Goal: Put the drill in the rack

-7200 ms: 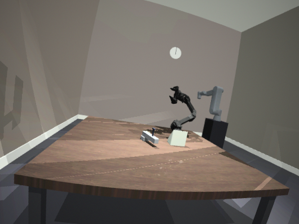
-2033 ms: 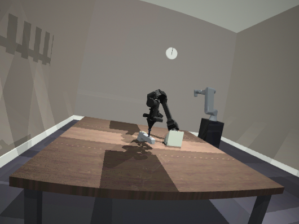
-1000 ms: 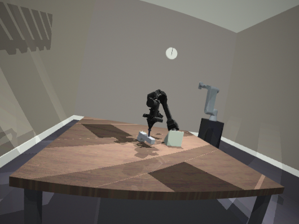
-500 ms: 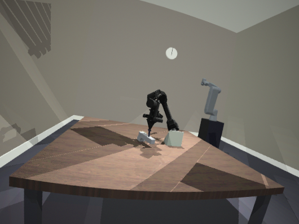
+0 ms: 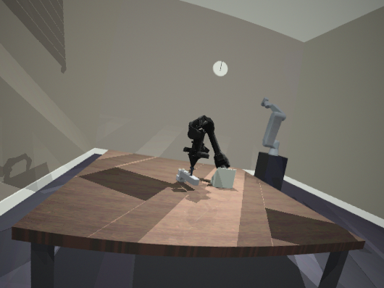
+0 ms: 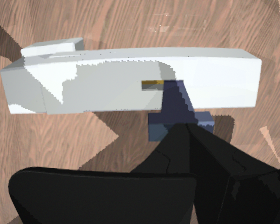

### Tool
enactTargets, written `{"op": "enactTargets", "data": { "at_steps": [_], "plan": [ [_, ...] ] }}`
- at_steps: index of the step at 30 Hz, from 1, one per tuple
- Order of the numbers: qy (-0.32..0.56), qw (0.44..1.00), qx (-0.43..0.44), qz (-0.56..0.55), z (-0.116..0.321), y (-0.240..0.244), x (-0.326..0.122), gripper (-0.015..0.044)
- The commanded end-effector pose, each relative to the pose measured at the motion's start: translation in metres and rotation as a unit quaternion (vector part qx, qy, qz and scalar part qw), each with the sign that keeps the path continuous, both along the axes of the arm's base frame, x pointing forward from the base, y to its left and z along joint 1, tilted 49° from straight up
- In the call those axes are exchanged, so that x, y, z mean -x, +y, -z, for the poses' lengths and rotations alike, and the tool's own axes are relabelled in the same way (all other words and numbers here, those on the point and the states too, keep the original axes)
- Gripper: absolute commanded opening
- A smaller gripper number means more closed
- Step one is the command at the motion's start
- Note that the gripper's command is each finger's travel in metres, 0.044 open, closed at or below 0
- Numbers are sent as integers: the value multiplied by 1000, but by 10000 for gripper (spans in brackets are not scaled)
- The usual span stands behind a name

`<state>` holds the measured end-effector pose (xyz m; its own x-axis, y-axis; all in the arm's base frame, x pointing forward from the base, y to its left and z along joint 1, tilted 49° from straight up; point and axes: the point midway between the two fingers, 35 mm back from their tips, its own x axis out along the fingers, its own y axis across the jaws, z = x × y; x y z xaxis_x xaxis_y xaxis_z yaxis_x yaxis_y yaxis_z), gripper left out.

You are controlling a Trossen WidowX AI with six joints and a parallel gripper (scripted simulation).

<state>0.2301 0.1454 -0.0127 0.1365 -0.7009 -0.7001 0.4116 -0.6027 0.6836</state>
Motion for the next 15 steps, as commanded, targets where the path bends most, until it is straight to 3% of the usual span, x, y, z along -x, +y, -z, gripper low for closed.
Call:
{"op": "enactTargets", "data": {
  "at_steps": [1, 5, 15],
  "plan": [
    [15, 999, 25, 19, 12, -23, -1, 0],
    [15, 999, 25, 19, 12, -24, -1, 0],
    [15, 999, 23, 19, -34, 38, 4, 263]
  ]
}}
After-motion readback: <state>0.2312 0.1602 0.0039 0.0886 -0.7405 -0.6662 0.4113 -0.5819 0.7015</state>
